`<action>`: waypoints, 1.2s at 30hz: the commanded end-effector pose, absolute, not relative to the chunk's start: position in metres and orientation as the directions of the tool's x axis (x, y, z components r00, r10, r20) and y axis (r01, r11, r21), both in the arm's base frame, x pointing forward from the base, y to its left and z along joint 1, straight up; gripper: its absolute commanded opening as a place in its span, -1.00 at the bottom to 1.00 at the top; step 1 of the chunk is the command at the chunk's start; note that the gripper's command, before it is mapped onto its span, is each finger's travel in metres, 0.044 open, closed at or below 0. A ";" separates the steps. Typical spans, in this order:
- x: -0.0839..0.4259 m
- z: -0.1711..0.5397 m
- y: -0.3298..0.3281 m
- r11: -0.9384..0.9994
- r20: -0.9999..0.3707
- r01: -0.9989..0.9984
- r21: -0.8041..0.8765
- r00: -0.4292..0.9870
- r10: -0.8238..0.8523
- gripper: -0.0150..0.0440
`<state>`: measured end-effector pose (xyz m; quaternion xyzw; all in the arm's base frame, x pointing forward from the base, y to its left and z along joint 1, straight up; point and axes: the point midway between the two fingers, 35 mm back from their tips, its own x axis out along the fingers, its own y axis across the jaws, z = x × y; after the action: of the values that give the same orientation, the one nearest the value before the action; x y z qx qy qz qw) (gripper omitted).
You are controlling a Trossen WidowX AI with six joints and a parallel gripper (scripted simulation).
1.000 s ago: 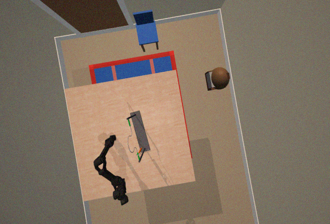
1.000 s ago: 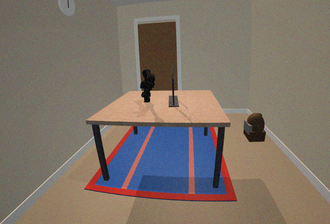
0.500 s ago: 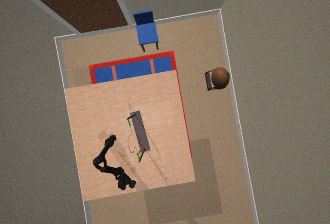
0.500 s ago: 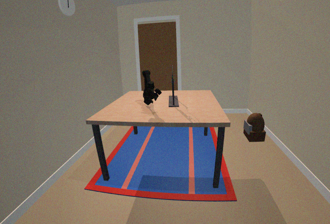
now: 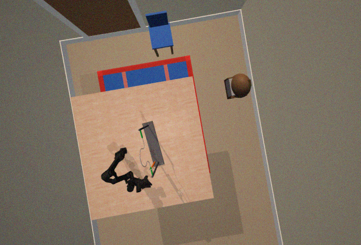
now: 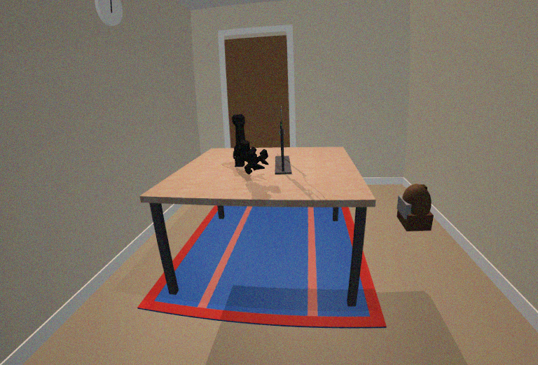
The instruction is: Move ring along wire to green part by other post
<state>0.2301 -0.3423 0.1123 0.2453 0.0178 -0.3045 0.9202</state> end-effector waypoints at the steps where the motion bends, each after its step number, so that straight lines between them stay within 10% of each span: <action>1: 0.234 0.104 -0.294 0.839 -0.142 0.426 0.339 0.904 -0.403 0.05; 15: 0.204 0.099 -0.142 0.995 -0.032 -0.089 -0.038 0.996 0.088 0.05; 36: 0.254 0.147 -0.135 0.995 0.003 -0.099 -0.014 0.995 0.099 0.05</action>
<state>0.2411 -0.1380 0.1320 -0.0125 0.0055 0.0504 0.9986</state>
